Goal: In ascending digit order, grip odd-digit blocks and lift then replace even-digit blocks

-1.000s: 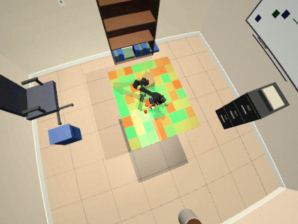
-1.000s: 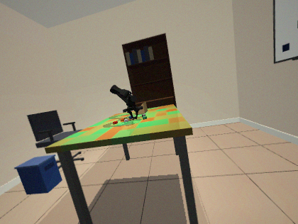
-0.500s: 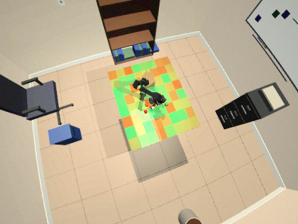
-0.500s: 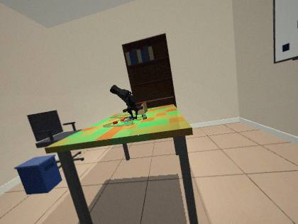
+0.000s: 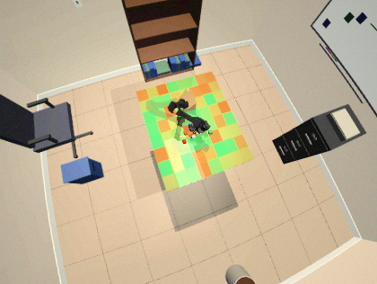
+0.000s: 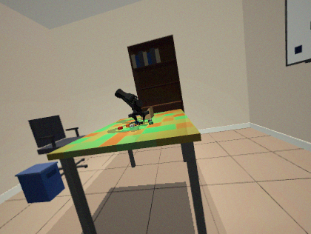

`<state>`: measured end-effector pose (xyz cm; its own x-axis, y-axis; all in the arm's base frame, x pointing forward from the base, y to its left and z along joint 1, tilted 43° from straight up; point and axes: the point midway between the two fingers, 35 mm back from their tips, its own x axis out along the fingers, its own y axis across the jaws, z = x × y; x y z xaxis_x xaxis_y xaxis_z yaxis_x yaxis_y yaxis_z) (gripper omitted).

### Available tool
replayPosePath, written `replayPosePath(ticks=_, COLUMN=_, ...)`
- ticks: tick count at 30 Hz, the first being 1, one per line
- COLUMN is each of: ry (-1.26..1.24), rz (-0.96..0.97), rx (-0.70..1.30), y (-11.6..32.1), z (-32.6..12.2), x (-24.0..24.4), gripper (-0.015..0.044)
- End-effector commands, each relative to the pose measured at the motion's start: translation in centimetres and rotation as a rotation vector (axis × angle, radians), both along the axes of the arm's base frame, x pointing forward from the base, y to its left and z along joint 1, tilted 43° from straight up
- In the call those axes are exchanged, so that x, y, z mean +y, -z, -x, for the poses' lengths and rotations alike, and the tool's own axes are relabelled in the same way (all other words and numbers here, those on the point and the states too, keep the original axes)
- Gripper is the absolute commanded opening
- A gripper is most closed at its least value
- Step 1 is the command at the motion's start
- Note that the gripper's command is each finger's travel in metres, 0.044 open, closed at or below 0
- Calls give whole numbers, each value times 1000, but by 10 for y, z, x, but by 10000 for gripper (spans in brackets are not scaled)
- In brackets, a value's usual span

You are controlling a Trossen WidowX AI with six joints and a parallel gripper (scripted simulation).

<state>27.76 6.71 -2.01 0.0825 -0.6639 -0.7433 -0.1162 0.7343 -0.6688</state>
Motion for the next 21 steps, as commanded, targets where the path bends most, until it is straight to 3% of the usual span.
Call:
replayPosePath(ticks=1, ry=-5, rz=4, rx=3, y=0, z=0, x=-1, gripper=383)
replayPosePath(ticks=13, ry=-5, rz=1, rx=3, y=-26, z=3, x=26, gripper=400)
replayPosePath(ticks=21, ry=-11, rz=-26, rx=10, y=5, z=31, x=142, gripper=400)
